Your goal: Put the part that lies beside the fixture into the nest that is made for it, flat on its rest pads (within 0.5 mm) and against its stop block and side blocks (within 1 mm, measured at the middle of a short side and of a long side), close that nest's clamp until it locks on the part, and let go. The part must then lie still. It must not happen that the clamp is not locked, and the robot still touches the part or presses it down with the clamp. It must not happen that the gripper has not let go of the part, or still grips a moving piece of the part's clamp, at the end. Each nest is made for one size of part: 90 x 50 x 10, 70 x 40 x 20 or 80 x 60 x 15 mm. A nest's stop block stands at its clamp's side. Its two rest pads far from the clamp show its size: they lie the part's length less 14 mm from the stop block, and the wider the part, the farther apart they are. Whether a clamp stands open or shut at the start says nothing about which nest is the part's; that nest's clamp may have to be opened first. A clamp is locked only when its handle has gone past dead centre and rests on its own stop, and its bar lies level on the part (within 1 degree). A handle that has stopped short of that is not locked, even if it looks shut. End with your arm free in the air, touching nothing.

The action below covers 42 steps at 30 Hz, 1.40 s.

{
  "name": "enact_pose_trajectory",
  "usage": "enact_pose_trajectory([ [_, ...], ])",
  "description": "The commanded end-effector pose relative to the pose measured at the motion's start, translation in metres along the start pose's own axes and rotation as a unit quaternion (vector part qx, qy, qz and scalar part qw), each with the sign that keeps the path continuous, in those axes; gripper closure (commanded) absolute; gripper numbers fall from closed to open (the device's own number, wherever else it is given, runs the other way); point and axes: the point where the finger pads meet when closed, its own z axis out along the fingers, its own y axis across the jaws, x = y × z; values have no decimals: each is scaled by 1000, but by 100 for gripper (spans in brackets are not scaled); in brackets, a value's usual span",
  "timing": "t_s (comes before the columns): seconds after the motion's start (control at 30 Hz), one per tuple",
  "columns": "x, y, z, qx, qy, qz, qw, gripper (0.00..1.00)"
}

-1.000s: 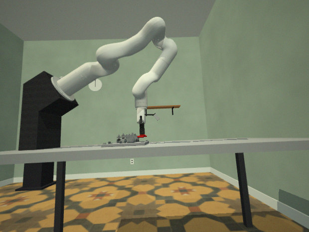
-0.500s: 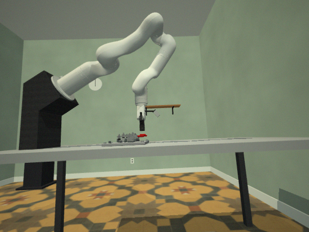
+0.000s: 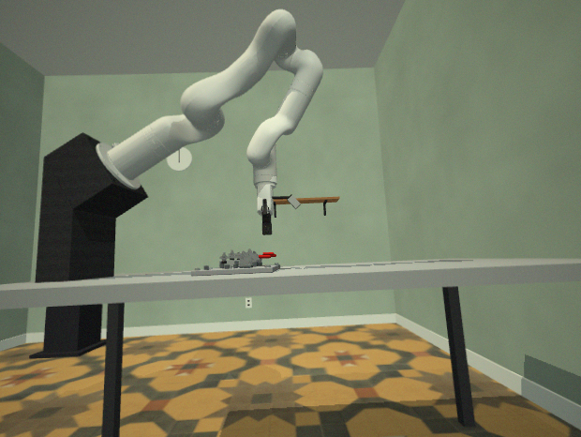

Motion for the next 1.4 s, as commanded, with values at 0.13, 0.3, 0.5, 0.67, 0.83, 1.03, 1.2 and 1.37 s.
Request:
enact_pose_trajectory([
  [0.13, 0, 0, -8, 0, 0, 0, 1000, 100],
  [0.3, 0, 0, -9, 0, 0, 0, 1000, 100],
  [0.5, 0, 0, -9, 0, 0, 0, 1000, 100],
  [0.67, 0, 0, -9, 0, 0, 0, 1000, 100],
  [0.83, 0, 0, -9, 0, 0, 0, 1000, 100],
  [1.03, 0, 0, -9, 0, 0, 0, 1000, 100],
  [1.2, 0, 0, -9, 0, 0, 0, 1000, 100],
  [1.37, 0, 0, -9, 0, 0, 0, 1000, 100],
])
